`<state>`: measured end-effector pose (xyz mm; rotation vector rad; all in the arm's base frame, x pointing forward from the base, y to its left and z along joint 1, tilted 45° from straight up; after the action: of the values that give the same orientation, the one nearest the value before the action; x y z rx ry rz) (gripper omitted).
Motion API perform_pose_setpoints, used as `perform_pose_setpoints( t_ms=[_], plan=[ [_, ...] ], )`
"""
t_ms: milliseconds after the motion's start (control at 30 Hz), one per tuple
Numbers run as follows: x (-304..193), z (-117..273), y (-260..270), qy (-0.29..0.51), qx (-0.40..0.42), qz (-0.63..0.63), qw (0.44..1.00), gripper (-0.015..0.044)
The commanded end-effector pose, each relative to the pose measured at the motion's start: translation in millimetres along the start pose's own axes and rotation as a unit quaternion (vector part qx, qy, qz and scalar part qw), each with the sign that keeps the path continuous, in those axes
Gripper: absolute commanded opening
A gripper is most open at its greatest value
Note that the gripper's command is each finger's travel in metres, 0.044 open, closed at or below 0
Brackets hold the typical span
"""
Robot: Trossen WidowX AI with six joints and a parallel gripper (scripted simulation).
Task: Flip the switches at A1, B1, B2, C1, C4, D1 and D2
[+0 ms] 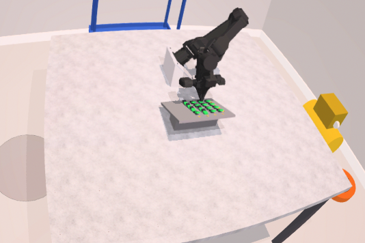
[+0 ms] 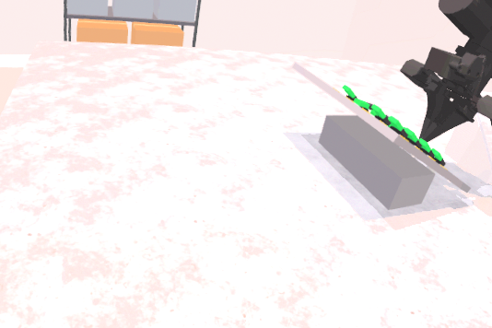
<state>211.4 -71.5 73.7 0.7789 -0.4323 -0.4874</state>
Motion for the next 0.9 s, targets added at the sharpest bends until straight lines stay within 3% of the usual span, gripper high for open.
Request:
perform_pose_setpoints(
  t_ms=[0,500,733,867],
  plan=[
    [0,-1,-1,0.001,-0.002,-0.003,1.0,0.0],
    [0,-3,-1,0.001,-0.002,-0.003,1.0,0.0],
    [-3,55,-3,-0.009,-0.003,-0.003,1.0,0.0],
    [-4,62,-2,-0.011,-0.002,-0.003,1.0,0.0]
  ],
)
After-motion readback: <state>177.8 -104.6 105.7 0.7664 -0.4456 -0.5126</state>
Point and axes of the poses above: the point midway between the two fingers, 35 mm back from their tips, its own z axis back along the fingers, its own y axis across the jaws, x = y × z, the point moved 7 cm from there along z, back along the fingers, and after that the axes turned 10 degrees about -z, right-handed, at the moved point
